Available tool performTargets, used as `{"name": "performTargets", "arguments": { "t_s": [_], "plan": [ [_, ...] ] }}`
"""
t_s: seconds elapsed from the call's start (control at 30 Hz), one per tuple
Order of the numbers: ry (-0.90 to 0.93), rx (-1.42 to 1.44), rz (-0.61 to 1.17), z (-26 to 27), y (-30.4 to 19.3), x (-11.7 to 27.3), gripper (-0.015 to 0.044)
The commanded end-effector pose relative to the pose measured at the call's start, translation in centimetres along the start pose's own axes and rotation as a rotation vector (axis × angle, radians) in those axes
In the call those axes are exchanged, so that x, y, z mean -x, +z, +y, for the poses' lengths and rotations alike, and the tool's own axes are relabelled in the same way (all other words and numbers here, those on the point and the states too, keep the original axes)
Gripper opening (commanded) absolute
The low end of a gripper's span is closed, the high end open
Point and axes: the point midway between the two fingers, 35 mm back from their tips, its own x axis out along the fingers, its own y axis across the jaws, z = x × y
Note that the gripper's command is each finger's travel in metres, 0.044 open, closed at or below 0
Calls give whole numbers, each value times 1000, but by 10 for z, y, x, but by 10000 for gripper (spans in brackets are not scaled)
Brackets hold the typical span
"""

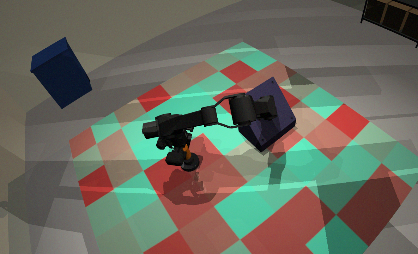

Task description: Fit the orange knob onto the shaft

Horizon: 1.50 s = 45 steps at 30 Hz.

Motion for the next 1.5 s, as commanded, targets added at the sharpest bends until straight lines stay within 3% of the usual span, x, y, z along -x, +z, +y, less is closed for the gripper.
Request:
{"name": "performTargets", "arguments": {
  "t_s": [0.0,1.47],
  "plan": [
    [4,-81,-6,0,3,2,0],
    [4,-107,-5,-4,0,2,0]
  ]
}}
